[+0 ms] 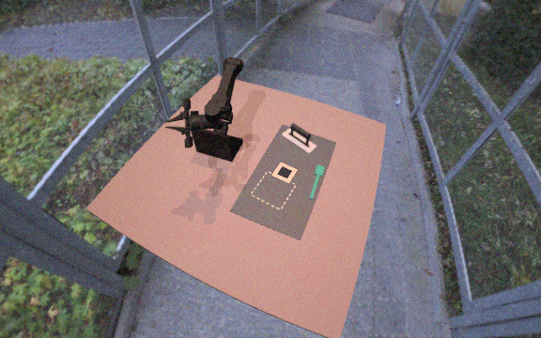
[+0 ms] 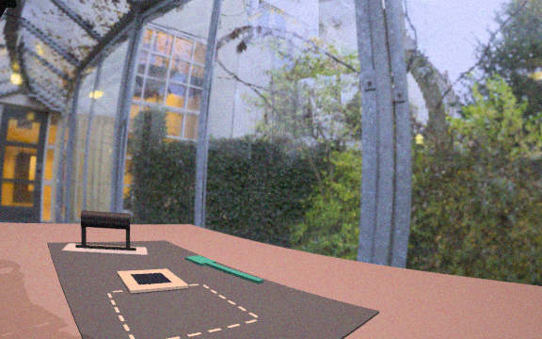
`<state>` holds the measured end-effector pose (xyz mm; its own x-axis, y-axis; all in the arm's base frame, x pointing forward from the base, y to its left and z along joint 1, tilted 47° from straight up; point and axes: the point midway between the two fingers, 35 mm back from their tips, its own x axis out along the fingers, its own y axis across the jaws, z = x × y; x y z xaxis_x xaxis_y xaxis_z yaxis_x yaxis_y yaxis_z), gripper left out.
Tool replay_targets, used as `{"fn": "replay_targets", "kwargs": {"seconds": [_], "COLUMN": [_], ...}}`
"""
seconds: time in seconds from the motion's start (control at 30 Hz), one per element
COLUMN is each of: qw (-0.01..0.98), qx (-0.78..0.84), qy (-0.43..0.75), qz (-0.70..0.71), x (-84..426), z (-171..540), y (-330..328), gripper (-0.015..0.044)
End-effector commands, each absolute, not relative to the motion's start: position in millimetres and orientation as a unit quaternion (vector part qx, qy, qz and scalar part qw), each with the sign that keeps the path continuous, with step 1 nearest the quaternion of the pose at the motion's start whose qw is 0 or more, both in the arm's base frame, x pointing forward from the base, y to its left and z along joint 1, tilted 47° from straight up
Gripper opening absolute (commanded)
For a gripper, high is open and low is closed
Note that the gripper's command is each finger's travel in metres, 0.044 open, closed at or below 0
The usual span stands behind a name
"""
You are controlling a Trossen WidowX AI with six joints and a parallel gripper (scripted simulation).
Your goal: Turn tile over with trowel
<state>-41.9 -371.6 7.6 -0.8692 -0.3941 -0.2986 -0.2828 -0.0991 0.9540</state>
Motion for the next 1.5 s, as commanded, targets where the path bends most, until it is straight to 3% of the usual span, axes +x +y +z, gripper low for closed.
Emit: {"fn": "replay_targets", "kwargs": {"seconds": [0.0,0.47,0.6,1.3,1.43,1.47], "qw": [0.04,0.04,0.04,0.04,0.04,0.04], "qx": [0.253,0.253,0.253,0.253,0.253,0.253], "qy": [-0.67,-0.67,-0.67,-0.67,-0.67,-0.67], "qz": [-0.697,-0.697,-0.697,-0.697,-0.697,-0.697], "x": [-41.9,-41.9,-41.9,-41.9,-41.9,-41.9], "z": [7.6,7.6,7.6,7.6,7.7,7.7], "y": [-371.6,-371.6,-371.6,-371.6,-371.6,-371.6], "gripper": [0.0,0.0,0.01,0.01,0.0,0.0]}}
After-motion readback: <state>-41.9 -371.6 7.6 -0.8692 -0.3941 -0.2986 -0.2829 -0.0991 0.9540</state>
